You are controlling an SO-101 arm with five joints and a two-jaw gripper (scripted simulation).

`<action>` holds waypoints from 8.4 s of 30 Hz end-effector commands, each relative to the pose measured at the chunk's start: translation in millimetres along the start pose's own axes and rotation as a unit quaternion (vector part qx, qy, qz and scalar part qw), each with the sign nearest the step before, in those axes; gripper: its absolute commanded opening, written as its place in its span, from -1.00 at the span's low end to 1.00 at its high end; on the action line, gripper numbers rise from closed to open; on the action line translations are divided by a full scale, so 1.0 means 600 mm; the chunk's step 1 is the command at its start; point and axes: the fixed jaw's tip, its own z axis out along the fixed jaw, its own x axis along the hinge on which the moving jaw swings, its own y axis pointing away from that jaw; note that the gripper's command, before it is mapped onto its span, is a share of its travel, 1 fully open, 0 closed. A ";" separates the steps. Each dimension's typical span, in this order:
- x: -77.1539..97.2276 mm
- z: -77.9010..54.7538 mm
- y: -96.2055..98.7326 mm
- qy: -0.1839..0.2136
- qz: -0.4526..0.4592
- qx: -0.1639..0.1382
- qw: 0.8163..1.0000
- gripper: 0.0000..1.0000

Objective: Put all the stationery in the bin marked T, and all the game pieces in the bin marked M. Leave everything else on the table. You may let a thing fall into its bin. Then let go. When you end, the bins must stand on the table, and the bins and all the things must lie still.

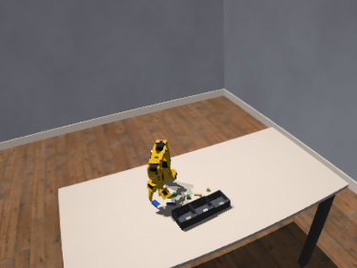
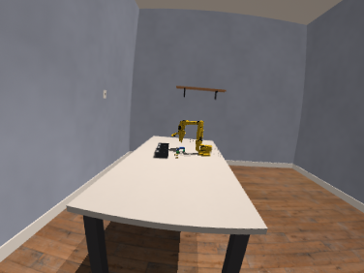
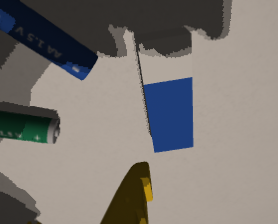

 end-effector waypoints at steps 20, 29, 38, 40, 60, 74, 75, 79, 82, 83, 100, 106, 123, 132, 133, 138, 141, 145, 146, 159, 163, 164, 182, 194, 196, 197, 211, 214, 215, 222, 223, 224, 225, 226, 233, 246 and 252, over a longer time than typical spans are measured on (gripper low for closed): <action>0.006 -0.009 -0.001 -0.003 -0.001 0.003 1.000 -0.45; 0.005 -0.002 -0.002 -0.003 -0.001 0.003 1.000 -0.45; 0.004 0.015 -0.004 -0.003 -0.001 0.003 1.000 -0.45; 0.004 0.021 -0.004 -0.003 -0.001 0.003 1.000 -0.45; 0.005 0.071 -0.003 -0.003 -0.001 0.003 1.000 -0.45; 0.007 0.083 0.000 0.003 -0.001 -0.004 1.000 -0.45; 0.007 0.083 0.000 0.003 -0.001 -0.004 1.000 -0.45; 0.007 0.083 0.000 0.003 -0.001 -0.004 1.000 -0.45; 0.007 0.083 0.000 0.003 -0.001 -0.004 1.000 -0.45; 0.007 0.083 0.000 0.003 -0.001 -0.004 1.000 -0.45; 0.007 0.083 0.000 0.002 -0.001 -0.004 1.000 -0.53; 0.007 0.083 0.000 0.002 -0.001 -0.004 1.000 -0.61; 0.007 0.083 0.000 0.002 -0.001 -0.004 1.000 -0.92; 0.007 0.083 0.000 0.002 -0.001 -0.004 1.000 -1.00; 0.007 0.083 0.000 0.002 -0.001 -0.004 1.000 -1.00; 0.007 0.083 0.000 0.002 -0.001 -0.004 1.000 -1.00; 0.007 0.083 0.000 0.002 -0.001 -0.004 1.000 -1.00; 0.007 0.083 0.000 0.002 -0.001 -0.004 1.000 -1.00; 0.007 0.083 0.000 0.002 -0.001 -0.004 1.000 -1.00; 0.007 0.081 0.000 0.002 -0.001 -0.004 1.000 -1.00; 0.006 0.073 -0.002 0.002 -0.001 -0.004 1.000 -1.00; 0.006 0.070 -0.003 0.002 -0.001 -0.004 1.000 -1.00; 0.006 0.005 -0.008 0.003 -0.001 -0.004 1.000 -1.00; 0.004 0.001 -0.006 0.002 -0.001 -0.003 1.000 -1.00; 0.000 -0.001 -0.004 0.001 0.000 -0.002 1.000 -1.00; -0.003 -0.002 -0.003 0.001 0.001 -0.002 1.000 -1.00; -0.050 -0.021 0.030 -0.011 0.012 0.005 1.000 -1.00; -0.057 -0.024 0.037 -0.013 0.014 0.006 1.000 -1.00; -0.059 -0.025 0.039 -0.014 0.014 0.006 1.000 -1.00; -0.063 -0.027 0.042 -0.015 0.015 0.007 1.000 -1.00; -0.063 -0.027 0.042 -0.015 0.015 0.007 1.000 -1.00; -0.063 -0.027 0.042 -0.015 0.015 0.007 1.000 -1.00; -0.063 -0.027 0.042 -0.015 0.015 0.007 1.000 -1.00; -0.064 -0.027 0.043 -0.015 0.015 0.007 1.000 -1.00; -0.078 -0.033 0.051 -0.022 0.019 0.010 1.000 -1.00; -0.121 -0.051 0.083 -0.043 0.030 0.014 0.998 -1.00; -0.131 -0.056 0.092 -0.049 0.033 0.015 0.998 -1.00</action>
